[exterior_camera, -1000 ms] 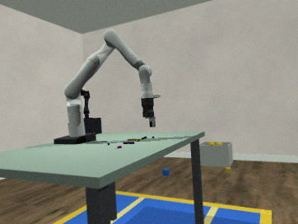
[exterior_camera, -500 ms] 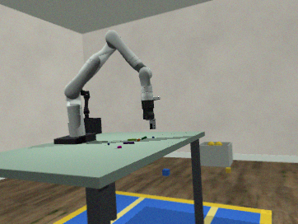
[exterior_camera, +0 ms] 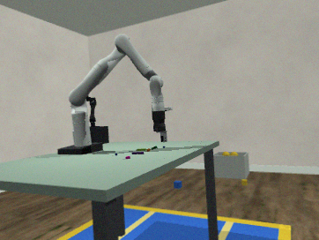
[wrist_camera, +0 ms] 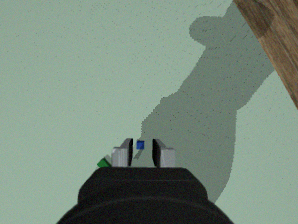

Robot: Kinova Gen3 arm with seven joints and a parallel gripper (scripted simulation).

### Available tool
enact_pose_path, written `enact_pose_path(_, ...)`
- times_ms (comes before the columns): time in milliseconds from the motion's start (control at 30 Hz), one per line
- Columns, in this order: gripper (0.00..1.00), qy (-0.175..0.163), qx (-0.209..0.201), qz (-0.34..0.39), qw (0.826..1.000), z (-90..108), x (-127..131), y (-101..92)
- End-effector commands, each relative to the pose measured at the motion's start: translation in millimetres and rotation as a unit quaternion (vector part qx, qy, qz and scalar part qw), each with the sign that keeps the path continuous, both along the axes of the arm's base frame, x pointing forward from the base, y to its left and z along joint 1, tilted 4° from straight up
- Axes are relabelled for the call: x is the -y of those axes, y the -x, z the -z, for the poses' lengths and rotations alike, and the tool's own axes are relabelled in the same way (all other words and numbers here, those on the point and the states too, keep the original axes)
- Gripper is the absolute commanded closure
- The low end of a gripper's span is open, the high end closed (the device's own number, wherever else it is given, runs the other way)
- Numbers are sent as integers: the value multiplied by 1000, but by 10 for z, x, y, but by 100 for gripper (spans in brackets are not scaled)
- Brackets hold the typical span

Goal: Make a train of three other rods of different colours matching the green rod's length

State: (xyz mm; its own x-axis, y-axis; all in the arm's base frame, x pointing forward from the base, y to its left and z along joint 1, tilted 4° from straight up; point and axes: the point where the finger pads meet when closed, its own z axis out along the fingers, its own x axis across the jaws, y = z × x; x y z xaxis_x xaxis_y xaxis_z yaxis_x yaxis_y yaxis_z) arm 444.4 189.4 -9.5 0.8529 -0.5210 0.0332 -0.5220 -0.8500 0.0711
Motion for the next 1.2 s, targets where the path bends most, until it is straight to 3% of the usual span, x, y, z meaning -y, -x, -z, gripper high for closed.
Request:
enact_pose_path(0,46,-2,-2,3,1000,67,7,12)
enact_pose_path(1167,46,-3,0,3,1000,160,6,-1)
